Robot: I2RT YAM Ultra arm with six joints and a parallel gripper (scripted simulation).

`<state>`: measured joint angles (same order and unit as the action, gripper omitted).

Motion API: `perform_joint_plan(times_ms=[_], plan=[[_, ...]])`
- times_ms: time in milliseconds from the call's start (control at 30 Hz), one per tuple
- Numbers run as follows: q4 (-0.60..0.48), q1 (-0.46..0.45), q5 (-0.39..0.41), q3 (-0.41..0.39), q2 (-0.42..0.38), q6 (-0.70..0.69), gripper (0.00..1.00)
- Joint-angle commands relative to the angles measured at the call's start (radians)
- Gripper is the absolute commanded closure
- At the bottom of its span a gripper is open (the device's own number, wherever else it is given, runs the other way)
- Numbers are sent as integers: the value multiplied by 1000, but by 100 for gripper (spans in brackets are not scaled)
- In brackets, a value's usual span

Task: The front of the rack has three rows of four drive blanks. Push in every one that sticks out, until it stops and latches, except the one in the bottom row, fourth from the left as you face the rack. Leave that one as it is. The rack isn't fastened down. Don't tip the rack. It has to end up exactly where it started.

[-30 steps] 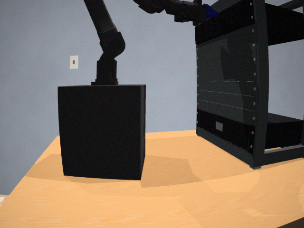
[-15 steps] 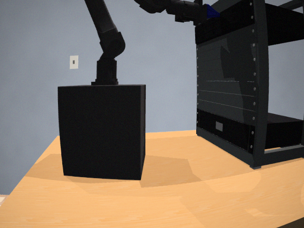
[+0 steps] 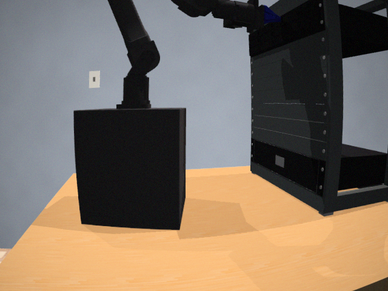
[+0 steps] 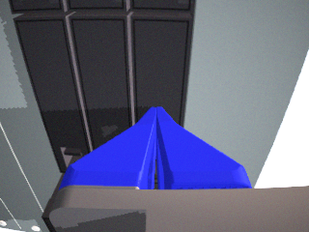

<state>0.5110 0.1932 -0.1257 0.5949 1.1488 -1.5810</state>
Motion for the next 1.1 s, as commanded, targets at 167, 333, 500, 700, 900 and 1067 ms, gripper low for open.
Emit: perform_joint_plan(times_ms=[167, 333, 500, 700, 900, 1067], plan=[[33, -14, 1, 65, 22, 10, 100], [31, -13, -1, 62, 16, 10, 100], [-13, 10, -10, 38, -62, 11, 100], [-50, 21, -20, -40, -135, 10, 100], [-141, 45, -44, -106, -294, 9, 100], [-237, 71, -70, -142, -432, 7, 100]])
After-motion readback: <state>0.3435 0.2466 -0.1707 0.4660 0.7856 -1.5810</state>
